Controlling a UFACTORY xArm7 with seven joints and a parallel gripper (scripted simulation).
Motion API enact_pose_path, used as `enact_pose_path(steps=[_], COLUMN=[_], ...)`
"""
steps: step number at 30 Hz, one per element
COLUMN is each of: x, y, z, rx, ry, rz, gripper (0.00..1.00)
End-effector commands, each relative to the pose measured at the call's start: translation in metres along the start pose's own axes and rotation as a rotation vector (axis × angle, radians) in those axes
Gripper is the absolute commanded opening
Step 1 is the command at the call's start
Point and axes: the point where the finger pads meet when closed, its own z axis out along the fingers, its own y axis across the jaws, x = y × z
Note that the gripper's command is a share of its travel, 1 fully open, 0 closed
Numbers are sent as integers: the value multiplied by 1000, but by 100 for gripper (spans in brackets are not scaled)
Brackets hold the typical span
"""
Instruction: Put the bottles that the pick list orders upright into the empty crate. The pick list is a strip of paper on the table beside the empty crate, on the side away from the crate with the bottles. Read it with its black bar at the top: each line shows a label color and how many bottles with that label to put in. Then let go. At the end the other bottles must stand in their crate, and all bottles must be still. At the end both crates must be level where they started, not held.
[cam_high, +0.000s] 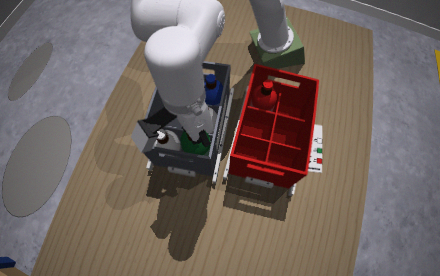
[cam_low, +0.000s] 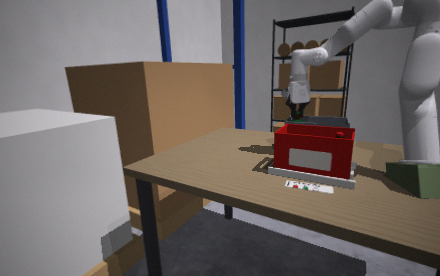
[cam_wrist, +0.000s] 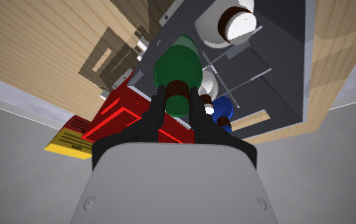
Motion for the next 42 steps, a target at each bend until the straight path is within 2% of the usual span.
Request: enact_pose_path(steps=[1, 42], x=[1, 1], y=[-1, -1], z=[-10, -72], rx=[3, 3], ry=[5, 5], rz=[0, 0], gripper=[0, 0])
